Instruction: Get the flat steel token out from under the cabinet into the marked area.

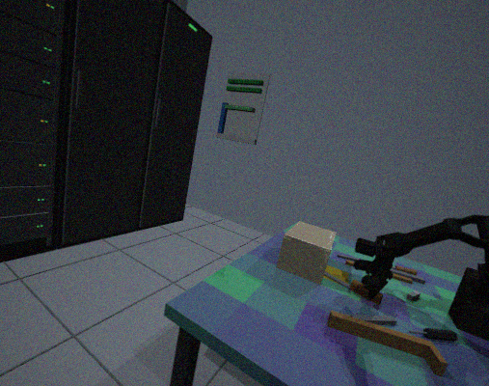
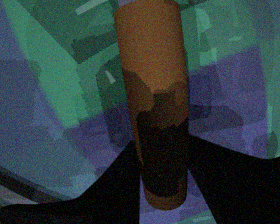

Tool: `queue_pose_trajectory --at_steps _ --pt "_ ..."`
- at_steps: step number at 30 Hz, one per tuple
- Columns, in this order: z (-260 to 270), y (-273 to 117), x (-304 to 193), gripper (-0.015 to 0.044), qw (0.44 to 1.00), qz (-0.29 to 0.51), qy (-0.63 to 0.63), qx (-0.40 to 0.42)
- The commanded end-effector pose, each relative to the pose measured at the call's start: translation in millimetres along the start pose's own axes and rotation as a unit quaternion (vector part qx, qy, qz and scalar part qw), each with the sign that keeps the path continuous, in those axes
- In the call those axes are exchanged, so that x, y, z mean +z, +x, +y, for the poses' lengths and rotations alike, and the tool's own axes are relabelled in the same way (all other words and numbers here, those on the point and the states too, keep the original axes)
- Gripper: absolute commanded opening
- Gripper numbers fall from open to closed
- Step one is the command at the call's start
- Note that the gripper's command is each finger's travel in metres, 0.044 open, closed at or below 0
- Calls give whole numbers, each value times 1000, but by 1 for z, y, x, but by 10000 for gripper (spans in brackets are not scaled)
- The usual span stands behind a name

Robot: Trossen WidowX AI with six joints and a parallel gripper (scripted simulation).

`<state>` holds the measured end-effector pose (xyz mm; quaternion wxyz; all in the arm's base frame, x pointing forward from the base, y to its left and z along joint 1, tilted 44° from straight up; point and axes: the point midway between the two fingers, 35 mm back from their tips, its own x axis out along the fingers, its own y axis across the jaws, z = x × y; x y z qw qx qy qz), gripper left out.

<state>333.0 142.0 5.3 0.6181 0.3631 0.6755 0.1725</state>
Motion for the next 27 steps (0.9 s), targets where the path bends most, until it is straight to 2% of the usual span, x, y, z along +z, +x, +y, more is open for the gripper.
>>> queue_pose_trajectory --at_steps 1,27 --pt "0 1 -6 0 1000 1 1 -1" --pt "1 1 -36 0 1000 1 2 -1"
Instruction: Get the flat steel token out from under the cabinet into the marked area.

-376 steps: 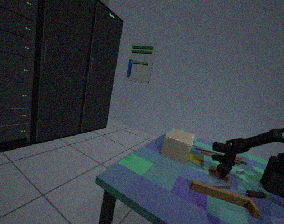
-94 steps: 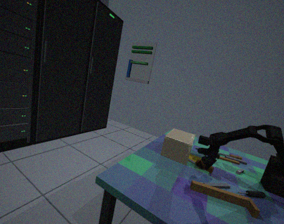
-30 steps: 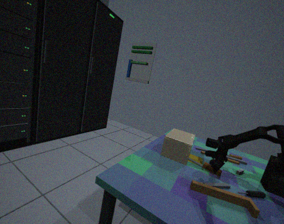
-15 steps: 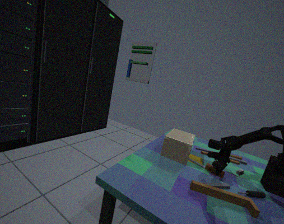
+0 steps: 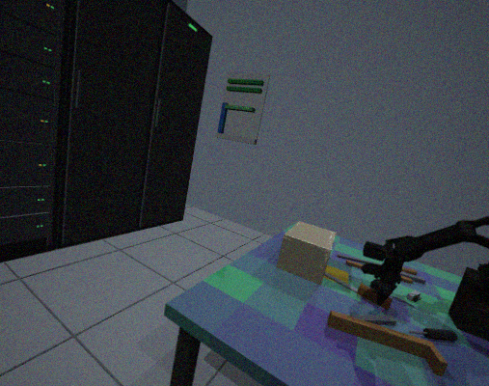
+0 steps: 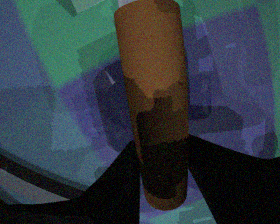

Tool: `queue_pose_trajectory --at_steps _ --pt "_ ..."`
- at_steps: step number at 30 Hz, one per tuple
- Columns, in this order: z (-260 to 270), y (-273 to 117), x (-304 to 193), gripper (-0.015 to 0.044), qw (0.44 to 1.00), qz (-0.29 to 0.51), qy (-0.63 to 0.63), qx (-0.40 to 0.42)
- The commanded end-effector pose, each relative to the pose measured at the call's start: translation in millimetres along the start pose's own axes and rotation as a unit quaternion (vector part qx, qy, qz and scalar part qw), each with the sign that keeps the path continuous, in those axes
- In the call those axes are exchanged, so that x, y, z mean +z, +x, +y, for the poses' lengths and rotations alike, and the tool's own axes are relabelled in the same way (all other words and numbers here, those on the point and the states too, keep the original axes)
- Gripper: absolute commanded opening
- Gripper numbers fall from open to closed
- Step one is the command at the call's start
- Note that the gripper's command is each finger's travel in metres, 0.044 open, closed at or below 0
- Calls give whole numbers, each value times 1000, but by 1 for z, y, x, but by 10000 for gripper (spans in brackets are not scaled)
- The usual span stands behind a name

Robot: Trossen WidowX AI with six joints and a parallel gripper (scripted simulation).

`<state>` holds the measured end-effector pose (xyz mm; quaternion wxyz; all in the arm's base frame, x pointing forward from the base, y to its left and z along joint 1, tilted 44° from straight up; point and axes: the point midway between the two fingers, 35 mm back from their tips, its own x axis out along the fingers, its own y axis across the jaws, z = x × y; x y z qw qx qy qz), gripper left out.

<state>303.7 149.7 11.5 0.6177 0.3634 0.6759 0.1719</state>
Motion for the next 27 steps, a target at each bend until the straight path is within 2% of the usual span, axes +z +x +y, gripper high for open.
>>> queue_pose_trajectory --at_steps 1,27 --pt "0 1 -6 0 1000 1 1 -1" --pt "1 1 -39 0 1000 2 2 -1"
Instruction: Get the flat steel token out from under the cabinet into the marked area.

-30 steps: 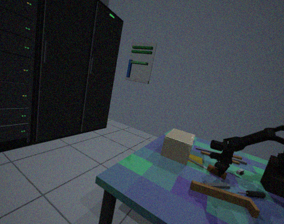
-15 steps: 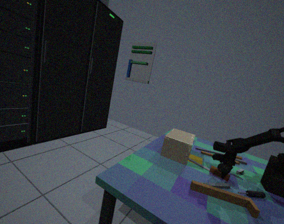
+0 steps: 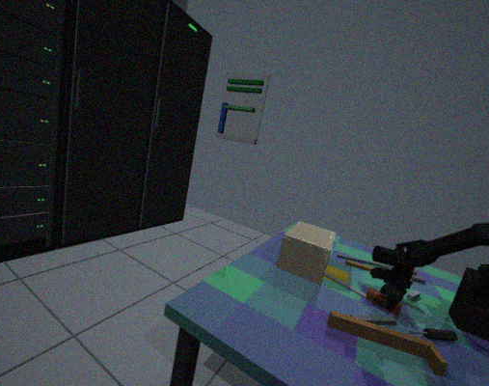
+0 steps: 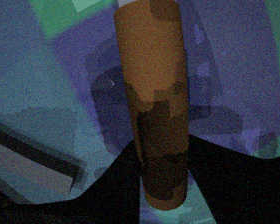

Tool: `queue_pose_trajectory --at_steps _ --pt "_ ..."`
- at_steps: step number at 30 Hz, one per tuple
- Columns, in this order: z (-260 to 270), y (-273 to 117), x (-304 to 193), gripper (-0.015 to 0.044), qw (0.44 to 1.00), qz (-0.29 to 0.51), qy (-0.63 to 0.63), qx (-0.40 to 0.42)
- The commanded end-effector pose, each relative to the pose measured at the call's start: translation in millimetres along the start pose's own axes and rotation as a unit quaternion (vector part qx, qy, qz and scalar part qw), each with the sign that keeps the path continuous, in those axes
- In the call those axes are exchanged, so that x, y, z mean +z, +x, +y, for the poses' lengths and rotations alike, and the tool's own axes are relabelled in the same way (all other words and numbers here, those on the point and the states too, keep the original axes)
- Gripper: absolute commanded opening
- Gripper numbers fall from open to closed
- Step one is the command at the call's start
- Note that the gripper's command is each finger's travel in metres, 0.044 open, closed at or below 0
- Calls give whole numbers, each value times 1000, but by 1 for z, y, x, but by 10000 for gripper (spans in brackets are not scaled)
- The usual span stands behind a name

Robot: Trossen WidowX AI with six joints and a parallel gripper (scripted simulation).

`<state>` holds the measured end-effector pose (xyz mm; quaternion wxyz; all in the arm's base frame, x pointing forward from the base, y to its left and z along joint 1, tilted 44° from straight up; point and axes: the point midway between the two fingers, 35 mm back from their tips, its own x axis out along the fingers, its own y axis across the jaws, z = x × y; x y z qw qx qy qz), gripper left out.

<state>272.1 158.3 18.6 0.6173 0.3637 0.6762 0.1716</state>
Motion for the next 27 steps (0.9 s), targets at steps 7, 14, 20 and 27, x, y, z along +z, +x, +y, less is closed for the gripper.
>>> queue_pose_trajectory --at_steps 7,14,20,27 --pt "0 1 -15 0 1000 2 1 -1" --pt "1 1 -23 0 1000 2 1 -1" --pt "1 1 -30 0 1000 2 2 -1" --pt "2 1 -39 0 1000 2 2 -1"
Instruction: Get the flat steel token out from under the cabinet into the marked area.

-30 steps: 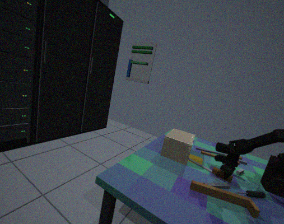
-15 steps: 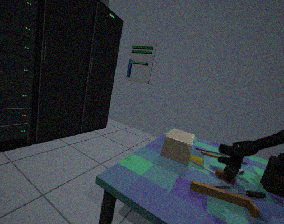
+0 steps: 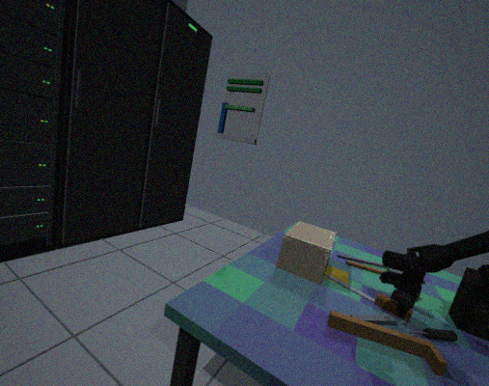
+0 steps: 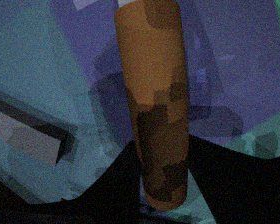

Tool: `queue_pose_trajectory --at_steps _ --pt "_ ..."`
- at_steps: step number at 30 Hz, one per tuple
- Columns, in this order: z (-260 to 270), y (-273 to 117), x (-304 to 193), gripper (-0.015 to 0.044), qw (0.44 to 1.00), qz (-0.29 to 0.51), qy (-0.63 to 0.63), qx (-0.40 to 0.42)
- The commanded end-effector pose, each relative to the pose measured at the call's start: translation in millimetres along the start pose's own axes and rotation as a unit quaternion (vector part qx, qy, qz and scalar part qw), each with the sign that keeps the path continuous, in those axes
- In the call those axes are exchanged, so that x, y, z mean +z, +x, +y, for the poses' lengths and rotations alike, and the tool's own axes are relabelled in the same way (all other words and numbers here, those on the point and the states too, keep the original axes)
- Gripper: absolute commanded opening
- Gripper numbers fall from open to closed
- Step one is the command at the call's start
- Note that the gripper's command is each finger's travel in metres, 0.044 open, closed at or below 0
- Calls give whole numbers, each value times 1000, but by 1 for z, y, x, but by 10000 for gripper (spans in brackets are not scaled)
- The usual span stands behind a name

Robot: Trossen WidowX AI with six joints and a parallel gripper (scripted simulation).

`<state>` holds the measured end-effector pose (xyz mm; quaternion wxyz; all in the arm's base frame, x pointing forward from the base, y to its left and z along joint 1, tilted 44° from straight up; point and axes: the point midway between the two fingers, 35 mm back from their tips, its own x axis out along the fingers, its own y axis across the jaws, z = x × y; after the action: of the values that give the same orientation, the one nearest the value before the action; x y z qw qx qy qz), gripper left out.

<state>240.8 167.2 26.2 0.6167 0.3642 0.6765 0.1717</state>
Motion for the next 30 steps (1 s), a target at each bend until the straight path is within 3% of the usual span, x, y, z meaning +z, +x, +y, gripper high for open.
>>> queue_pose_trajectory --at_steps 1,30 --pt "0 1 -6 0 1000 2 1 -1" --pt "1 -3 -3 0 995 1 97 -1"
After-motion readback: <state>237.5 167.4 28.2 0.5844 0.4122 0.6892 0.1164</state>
